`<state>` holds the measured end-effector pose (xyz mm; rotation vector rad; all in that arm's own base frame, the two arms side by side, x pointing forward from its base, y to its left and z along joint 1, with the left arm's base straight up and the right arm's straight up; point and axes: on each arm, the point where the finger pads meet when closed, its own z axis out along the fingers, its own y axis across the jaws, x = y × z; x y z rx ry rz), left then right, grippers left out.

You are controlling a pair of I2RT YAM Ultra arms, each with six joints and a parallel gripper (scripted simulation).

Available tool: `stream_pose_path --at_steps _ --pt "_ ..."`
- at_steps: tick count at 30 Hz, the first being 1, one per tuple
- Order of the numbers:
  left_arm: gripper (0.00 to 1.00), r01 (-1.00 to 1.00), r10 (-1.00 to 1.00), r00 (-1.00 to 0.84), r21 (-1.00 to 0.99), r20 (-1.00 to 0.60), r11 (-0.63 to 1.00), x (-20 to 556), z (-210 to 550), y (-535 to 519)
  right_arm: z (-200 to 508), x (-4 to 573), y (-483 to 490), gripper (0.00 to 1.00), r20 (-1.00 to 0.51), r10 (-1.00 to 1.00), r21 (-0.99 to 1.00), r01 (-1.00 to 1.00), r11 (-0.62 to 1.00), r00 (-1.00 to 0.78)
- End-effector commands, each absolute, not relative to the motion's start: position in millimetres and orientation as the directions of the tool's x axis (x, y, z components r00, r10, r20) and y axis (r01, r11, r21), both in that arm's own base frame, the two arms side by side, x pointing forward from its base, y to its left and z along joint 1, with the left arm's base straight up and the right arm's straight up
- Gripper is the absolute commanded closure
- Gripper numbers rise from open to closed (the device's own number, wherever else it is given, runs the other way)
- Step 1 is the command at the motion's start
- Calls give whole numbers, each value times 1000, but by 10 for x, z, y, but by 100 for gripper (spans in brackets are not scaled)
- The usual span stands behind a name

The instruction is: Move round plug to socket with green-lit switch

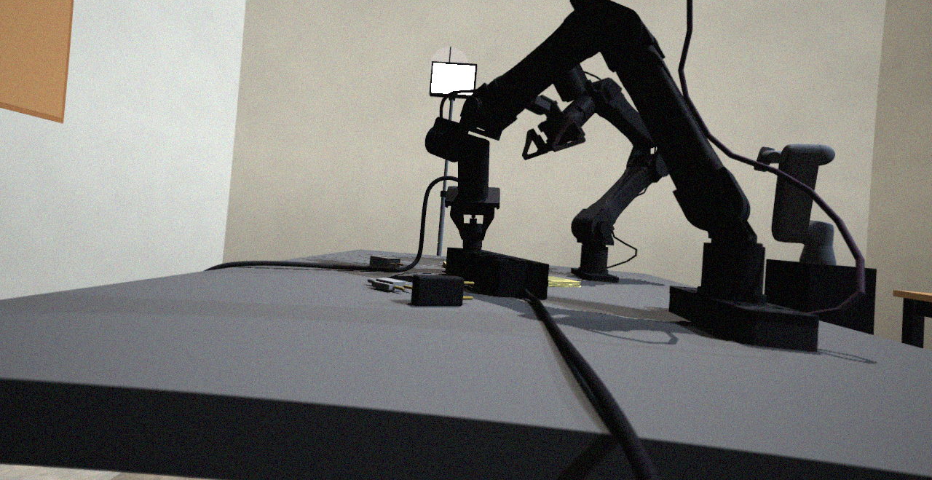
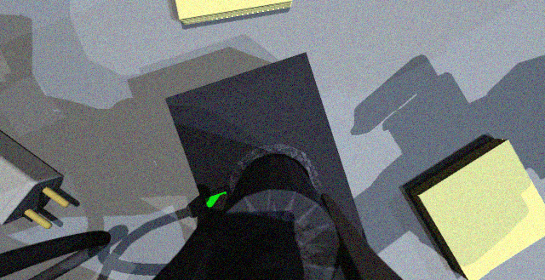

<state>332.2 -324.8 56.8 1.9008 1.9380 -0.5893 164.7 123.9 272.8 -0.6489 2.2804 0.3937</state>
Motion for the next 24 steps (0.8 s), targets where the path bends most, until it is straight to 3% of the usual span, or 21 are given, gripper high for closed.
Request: stream_pose_path --at_steps 1,8,19,24 --pt "67 991 941 -75 -131 -331 33 3137 -86 -2907 2782 1697 1248 0 -743 -304 93 -542 835 -596" --pt "67 998 949 -27 48 -315 45 2972 -151 -2983 2734 1712 1240 0 -745 -290 98 -528 843 -601" --pt "67 984 934 -91 -173 -344 32 3157 -154 -2913 2669 1725 1236 0 -747 -276 104 -517 850 -605" --pt "67 993 944 -69 -116 -321 33 3089 -135 -2901 2633 1731 1236 0 -748 -270 108 -512 852 -606"
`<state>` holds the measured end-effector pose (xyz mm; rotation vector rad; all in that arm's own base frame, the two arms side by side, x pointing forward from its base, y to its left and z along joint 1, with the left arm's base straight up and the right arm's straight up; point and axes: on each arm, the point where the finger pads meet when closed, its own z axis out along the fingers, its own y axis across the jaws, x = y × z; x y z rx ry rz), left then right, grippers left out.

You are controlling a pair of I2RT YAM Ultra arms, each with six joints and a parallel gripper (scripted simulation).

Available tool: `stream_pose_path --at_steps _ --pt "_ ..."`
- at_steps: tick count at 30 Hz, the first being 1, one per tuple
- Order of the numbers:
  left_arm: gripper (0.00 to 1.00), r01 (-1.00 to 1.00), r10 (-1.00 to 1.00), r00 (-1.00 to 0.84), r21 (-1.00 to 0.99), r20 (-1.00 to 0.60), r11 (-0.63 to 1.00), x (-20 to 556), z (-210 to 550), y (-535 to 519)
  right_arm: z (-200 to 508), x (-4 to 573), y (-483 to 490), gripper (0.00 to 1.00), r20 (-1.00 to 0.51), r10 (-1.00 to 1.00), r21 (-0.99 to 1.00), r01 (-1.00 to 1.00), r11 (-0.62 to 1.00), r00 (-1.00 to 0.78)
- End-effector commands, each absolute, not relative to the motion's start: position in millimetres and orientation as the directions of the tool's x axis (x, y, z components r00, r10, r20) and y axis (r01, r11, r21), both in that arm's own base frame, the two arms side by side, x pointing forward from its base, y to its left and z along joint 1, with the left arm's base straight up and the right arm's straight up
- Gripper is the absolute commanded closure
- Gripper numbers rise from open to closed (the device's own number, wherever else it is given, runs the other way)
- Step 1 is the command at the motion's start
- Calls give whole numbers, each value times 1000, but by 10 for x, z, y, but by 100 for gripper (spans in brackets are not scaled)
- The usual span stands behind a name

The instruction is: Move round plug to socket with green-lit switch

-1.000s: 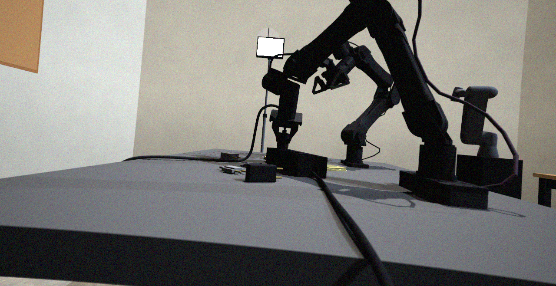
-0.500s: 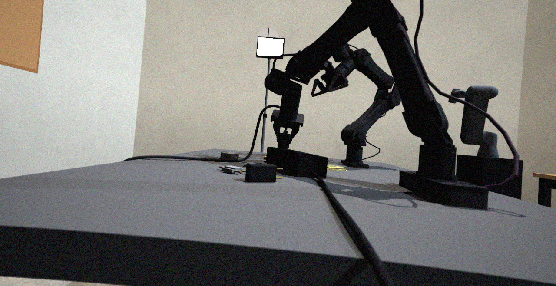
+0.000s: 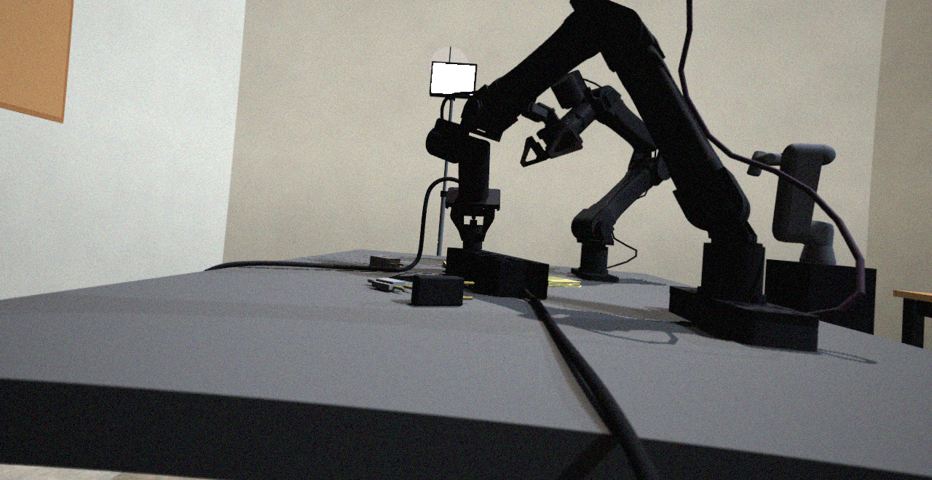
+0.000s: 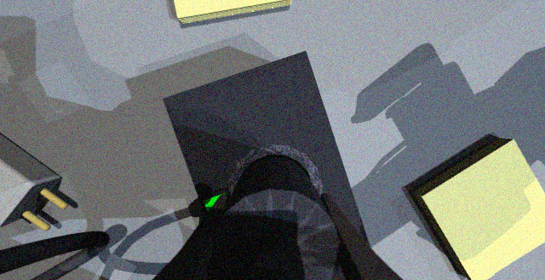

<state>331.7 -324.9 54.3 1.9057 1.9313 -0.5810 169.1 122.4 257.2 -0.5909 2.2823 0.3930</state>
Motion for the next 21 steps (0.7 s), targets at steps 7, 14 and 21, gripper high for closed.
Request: stream_pose_path --at_steps 7,14,21 --pt "67 998 950 -29 42 -312 44 2984 -161 -2976 2596 1735 1238 0 -750 -263 112 -508 854 -607" --pt "67 995 941 -65 -90 -332 37 3053 -197 -2935 2545 1742 1240 0 -751 -255 117 -503 856 -609" --pt "67 986 936 -86 -163 -340 31 3187 -128 -2903 2508 1747 1241 0 -753 -249 121 -499 858 -610"
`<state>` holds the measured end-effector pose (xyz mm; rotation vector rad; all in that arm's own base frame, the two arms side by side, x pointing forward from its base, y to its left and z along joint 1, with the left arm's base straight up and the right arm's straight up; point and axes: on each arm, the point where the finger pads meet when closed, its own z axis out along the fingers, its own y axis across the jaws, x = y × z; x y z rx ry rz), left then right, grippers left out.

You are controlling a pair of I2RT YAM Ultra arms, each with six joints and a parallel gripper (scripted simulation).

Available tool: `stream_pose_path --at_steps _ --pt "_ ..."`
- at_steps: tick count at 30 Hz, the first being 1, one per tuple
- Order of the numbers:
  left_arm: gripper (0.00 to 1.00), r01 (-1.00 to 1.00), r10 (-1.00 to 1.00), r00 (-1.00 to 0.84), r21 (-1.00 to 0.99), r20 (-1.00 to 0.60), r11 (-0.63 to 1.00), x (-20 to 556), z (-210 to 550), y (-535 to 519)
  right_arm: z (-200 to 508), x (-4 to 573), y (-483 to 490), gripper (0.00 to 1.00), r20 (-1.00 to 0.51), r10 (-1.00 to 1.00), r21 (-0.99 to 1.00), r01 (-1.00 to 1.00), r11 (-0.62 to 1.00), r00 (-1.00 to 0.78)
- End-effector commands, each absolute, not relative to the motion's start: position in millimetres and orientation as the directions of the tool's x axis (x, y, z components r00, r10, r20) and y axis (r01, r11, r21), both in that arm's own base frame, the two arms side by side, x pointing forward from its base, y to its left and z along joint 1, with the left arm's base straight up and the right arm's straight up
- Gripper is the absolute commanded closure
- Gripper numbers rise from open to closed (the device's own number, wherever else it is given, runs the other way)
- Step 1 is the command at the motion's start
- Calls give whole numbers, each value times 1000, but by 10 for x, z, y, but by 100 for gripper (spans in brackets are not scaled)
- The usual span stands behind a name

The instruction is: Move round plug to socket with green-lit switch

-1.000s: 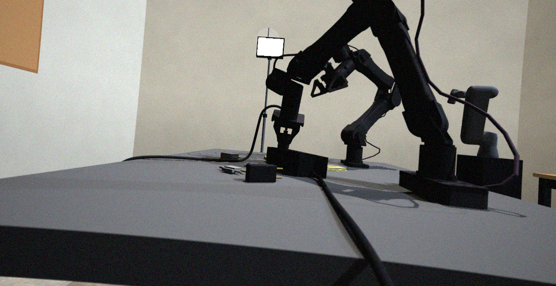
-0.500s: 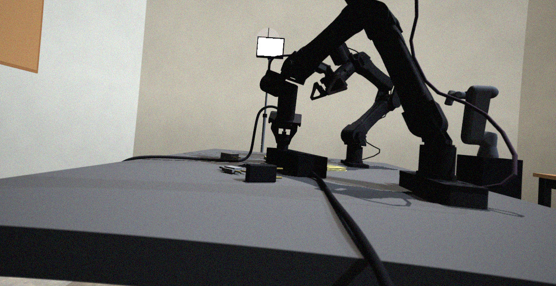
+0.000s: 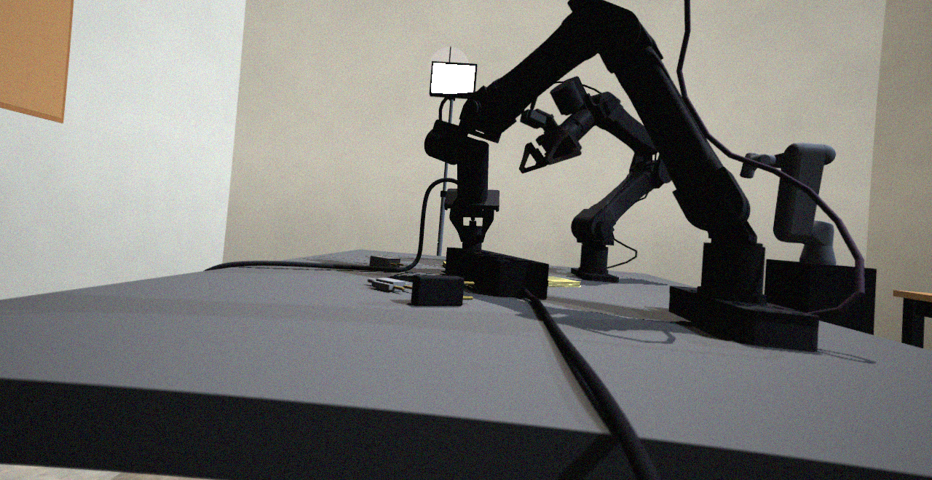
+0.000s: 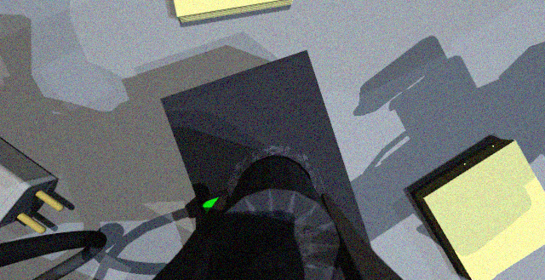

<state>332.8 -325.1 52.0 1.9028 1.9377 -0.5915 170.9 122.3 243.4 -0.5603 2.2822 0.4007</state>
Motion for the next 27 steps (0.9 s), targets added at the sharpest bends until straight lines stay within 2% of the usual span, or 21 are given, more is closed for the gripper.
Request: stream_pose_path --at_steps 1,9,21,27 --pt "67 989 937 -80 -142 -341 33 3181 -94 -2909 2512 1747 1243 0 -754 -246 123 -499 858 -608" --pt "67 998 948 -26 51 -317 45 2974 -158 -2988 2506 1757 1248 0 -759 -237 127 -496 859 -606" --pt "67 983 936 -92 -183 -340 30 3179 -161 -2896 2519 1743 1247 0 -756 -244 126 -502 856 -607" --pt "67 998 947 -56 -54 -315 41 3063 -144 -2931 2519 1743 1247 0 -756 -244 126 -502 856 -607"
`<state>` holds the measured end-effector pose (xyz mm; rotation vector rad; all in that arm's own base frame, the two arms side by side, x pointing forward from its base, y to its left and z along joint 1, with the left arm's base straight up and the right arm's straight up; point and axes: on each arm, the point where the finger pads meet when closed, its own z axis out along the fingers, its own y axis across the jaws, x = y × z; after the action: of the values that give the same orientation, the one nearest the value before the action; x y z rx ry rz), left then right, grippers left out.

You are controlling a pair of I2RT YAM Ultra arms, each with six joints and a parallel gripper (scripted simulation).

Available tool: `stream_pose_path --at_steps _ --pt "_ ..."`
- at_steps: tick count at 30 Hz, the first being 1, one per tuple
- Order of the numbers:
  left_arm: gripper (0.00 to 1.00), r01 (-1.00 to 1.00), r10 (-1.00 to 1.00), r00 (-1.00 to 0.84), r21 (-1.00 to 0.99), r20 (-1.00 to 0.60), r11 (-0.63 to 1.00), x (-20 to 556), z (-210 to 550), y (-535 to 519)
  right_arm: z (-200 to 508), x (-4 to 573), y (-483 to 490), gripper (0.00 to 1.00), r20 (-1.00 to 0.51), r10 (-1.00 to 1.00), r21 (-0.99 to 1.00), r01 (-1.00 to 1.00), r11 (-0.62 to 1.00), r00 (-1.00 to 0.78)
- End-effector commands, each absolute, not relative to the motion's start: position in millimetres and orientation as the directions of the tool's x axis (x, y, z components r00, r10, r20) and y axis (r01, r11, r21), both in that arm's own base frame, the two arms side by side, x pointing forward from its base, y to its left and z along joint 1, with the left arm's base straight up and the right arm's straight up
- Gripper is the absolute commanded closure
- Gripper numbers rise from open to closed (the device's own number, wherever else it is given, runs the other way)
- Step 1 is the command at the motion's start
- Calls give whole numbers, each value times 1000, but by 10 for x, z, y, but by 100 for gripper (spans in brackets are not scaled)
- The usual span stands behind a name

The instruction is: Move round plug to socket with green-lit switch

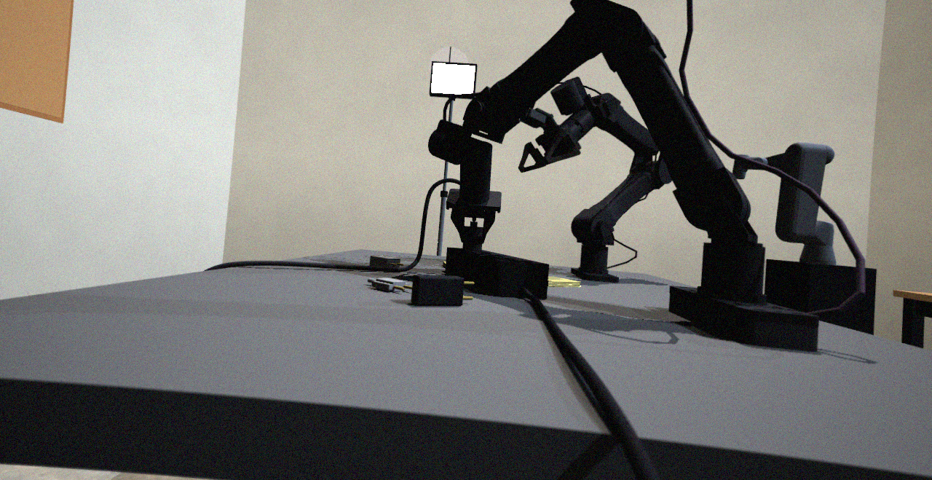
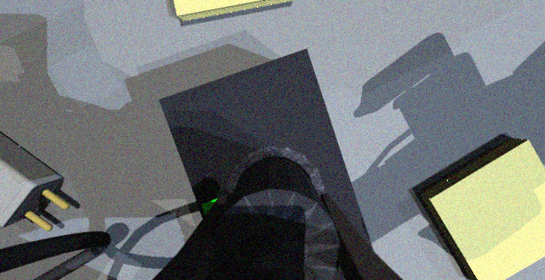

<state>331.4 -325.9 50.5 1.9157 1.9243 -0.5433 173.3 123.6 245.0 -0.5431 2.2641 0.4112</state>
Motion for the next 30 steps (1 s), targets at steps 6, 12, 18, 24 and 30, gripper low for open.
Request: stream_pose_path --at_steps 6,12,18,24,30 --pt "67 999 948 -30 32 -316 43 2973 -191 -2983 2519 1743 1247 0 -756 -244 126 -502 856 -607" --pt "67 999 911 -24 10 -412 31 3194 220 -3139 2519 1743 1247 0 -756 -244 126 -502 856 -607" --pt "67 999 866 -2 27 -500 18 3319 616 -3307 2519 1743 1247 0 -756 -244 126 -502 856 -607" --pt "67 999 866 -2 27 -500 18 3315 616 -3311 2519 1743 1247 0 -756 -244 126 -502 856 -607" --pt "67 999 866 -8 24 -500 23 3315 616 -3311 2519 1743 1247 0 -756 -244 126 -502 856 -607"
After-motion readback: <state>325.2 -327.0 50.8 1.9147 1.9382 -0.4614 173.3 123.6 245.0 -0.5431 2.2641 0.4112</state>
